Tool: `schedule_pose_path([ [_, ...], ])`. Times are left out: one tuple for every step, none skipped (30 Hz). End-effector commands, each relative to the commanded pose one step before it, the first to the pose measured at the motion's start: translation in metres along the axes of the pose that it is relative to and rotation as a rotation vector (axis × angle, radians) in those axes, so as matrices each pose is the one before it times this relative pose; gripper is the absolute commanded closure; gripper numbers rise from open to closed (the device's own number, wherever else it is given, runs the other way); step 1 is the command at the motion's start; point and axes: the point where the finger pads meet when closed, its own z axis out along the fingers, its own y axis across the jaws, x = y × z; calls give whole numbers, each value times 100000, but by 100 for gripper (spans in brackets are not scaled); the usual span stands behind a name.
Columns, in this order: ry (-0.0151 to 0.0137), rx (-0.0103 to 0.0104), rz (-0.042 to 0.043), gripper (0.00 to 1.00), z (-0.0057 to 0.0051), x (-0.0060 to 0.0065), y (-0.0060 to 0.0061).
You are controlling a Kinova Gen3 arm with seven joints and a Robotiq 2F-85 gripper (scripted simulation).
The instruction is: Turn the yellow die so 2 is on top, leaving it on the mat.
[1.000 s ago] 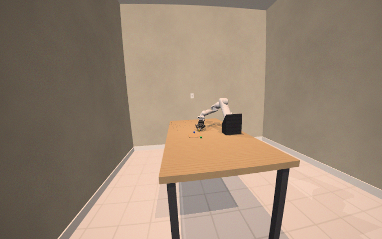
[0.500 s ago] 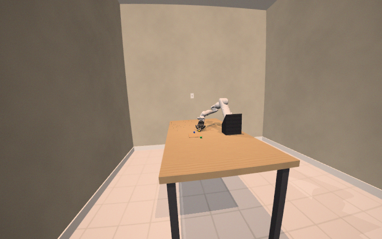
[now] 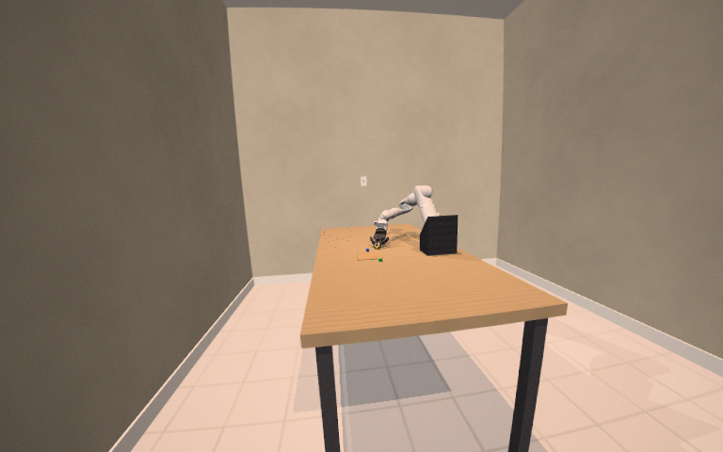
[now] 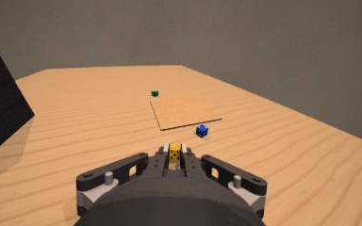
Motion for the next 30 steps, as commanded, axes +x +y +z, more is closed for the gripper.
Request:
schedule_pose_path([
  [-425, -417, -901, 89, 25, -324, 133],
  [0, 0, 0, 89, 0, 0, 0],
  [0, 0, 0, 89, 0, 0, 0],
  [0, 0, 0, 89, 0, 0, 0],
  [0, 0, 0, 89, 0, 0, 0],
  [0, 0, 0, 89, 0, 0, 0],
  [0, 0, 0, 89, 0, 0, 0],
  [0, 0, 0, 89, 0, 0, 0],
  [0, 0, 0, 89, 0, 0, 0],
  [0, 0, 0, 89, 0, 0, 0],
  [0, 0, 0, 89, 0, 0, 0],
  [0, 0, 0, 89, 0, 0, 0],
  [0, 0, 0, 89, 0, 0, 0],
  [0, 0, 0, 89, 0, 0, 0],
  [0, 0, 0, 89, 0, 0, 0],
  [0, 0, 0, 89, 0, 0, 0],
  [0, 0, 0, 89, 0, 0, 0],
  [0, 0, 0, 89, 0, 0, 0],
  [0, 0, 0, 89, 0, 0, 0],
  [0, 0, 0, 89, 0, 0, 0],
  [0, 0, 0, 89, 0, 0, 0],
  [0, 0, 0, 89, 0, 0, 0],
  [0, 0, 0, 85, 0, 0, 0],
  [0, 0, 0, 85, 0, 0, 0],
  [0, 0, 0, 85, 0, 0, 0],
  [0, 0, 0, 81, 0, 0, 0],
  [0, 0, 0, 81, 0, 0, 0],
  [0, 0, 0, 81, 0, 0, 0],
  [0, 0, 0, 77, 0, 0, 0],
  [0, 0, 0, 77, 0, 0, 0],
])
